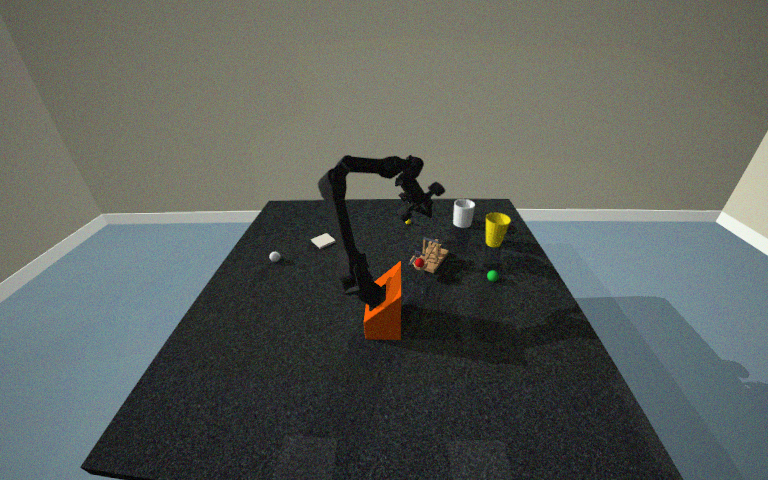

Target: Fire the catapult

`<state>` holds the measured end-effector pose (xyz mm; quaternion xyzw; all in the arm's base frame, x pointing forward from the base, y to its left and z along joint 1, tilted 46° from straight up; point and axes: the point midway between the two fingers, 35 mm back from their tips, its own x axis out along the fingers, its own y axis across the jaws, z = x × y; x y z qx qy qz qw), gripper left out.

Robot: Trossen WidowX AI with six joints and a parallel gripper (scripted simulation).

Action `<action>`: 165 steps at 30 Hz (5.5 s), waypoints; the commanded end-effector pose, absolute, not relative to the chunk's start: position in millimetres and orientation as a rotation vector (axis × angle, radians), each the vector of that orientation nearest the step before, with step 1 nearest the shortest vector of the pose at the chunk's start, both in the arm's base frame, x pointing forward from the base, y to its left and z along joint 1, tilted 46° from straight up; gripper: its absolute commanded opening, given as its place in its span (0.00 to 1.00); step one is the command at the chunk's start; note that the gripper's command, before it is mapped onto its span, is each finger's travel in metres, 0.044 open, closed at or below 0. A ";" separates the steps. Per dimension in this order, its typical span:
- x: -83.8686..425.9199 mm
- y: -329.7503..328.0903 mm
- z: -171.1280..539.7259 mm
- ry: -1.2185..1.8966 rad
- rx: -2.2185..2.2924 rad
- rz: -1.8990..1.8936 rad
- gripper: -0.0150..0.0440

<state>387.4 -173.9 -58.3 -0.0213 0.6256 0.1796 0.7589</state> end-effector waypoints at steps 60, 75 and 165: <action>275.1 -62.3 -51.3 1.598 -0.726 1.150 0.25; 275.2 -44.4 -68.9 1.598 -0.725 1.151 0.25; 457.8 -254.4 -67.0 1.083 0.493 0.027 1.00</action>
